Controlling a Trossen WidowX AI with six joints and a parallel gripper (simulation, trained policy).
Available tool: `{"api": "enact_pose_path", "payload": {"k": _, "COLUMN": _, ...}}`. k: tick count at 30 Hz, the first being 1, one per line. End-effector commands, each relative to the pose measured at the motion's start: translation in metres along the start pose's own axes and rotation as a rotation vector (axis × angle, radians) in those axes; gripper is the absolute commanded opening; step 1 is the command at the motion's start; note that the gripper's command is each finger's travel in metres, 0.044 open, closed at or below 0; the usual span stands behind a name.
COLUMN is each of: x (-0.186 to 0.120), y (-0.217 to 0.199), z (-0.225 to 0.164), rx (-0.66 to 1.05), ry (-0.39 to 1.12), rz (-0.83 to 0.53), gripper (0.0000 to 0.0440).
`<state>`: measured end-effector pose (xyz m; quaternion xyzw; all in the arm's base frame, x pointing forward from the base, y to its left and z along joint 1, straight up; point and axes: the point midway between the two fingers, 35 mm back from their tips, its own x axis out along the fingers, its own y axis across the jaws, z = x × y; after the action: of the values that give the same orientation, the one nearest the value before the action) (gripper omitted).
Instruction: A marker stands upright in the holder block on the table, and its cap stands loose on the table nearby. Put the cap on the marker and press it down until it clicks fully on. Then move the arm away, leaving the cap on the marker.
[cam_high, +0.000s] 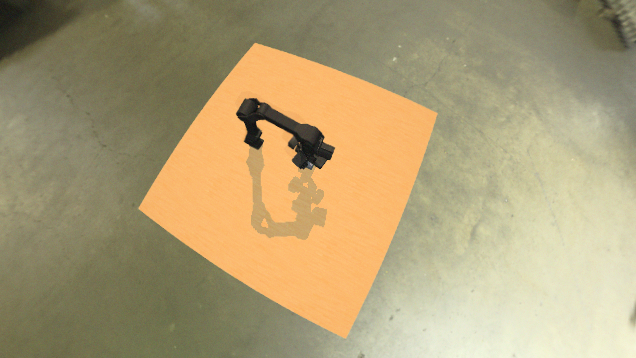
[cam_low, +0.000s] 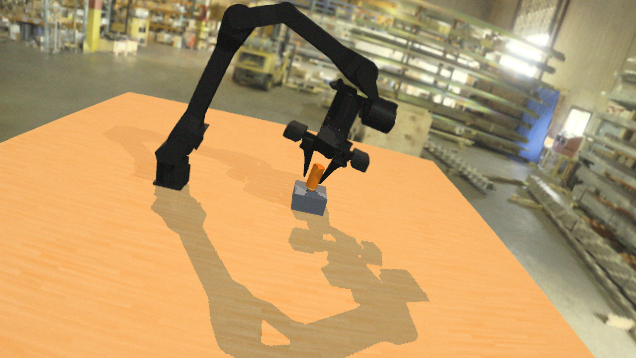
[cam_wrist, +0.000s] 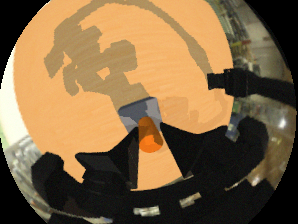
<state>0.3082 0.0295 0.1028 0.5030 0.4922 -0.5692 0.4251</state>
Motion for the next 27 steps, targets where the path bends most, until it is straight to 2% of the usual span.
{"api": "enact_pose_path", "payload": {"k": 1, "x": 0.011, "y": -0.014, "z": 0.001, "rx": -0.006, "ry": -0.006, "rz": -0.073, "gripper": 0.0191}}
{"api": "enact_pose_path", "payload": {"k": 10, "x": 0.012, "y": -0.022, "z": 0.002, "rx": -0.01, "ry": -0.002, "rz": -0.095, "gripper": 0.0279}}
{"api": "enact_pose_path", "payload": {"k": 14, "x": 0.013, "y": -0.023, "z": 0.002, "rx": -0.011, "ry": 0.005, "rz": -0.087, "gripper": 0.035}}
{"api": "enact_pose_path", "payload": {"k": 18, "x": 0.01, "y": -0.022, "z": 0.002, "rx": -0.01, "ry": 0.012, "rz": -0.062, "gripper": 0.044}}
{"api": "enact_pose_path", "payload": {"k": 27, "x": -0.015, "y": -0.018, "z": 0.003, "rx": -0.002, "ry": 0.023, "rz": 0.022, "gripper": 0.044}}
